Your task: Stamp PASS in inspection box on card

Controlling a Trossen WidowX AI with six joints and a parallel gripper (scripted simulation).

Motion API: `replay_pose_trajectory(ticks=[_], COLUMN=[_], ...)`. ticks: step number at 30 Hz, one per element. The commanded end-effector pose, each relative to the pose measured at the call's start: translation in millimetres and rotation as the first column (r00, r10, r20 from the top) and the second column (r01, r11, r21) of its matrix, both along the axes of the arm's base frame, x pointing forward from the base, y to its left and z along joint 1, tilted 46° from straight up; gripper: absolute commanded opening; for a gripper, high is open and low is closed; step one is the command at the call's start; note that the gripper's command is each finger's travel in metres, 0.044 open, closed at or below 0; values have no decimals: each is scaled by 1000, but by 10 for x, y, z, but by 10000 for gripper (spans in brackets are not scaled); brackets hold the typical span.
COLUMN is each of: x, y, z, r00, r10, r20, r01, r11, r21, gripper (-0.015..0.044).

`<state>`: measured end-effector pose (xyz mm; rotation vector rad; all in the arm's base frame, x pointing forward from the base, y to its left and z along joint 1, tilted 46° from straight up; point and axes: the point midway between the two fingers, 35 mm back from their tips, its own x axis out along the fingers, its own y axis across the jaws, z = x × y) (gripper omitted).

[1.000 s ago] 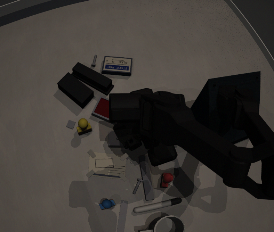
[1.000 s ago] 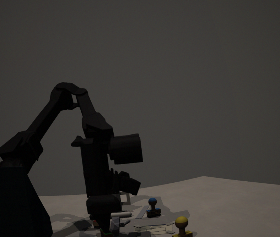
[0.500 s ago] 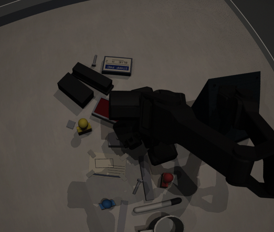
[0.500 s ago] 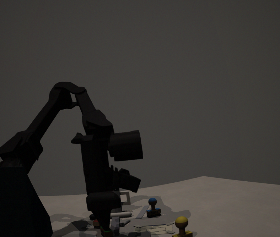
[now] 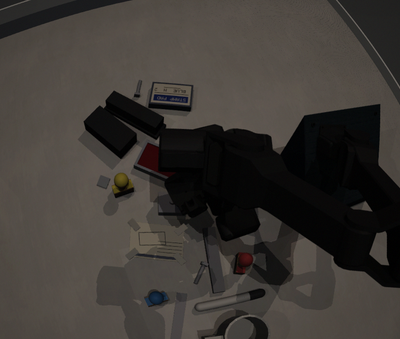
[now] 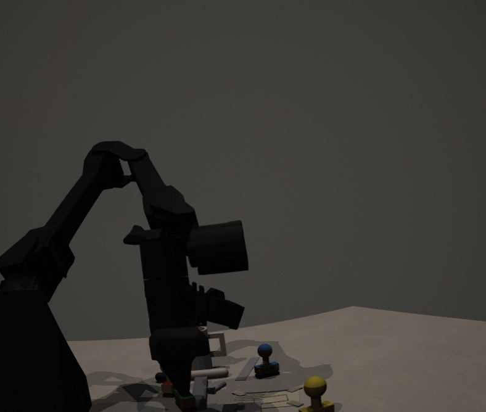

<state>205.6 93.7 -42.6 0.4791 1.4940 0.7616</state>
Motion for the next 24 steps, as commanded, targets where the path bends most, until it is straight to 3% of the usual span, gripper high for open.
replay_pose_trajectory(ticks=[1,24], x=[-1,15], y=[-20,-97], z=[9,83], r00=[1000,1000], r10=[4,4], r20=[1,1], r01=[-4,-4], r11=[1000,1000], r21=[-6,-10], gripper=[0,0])
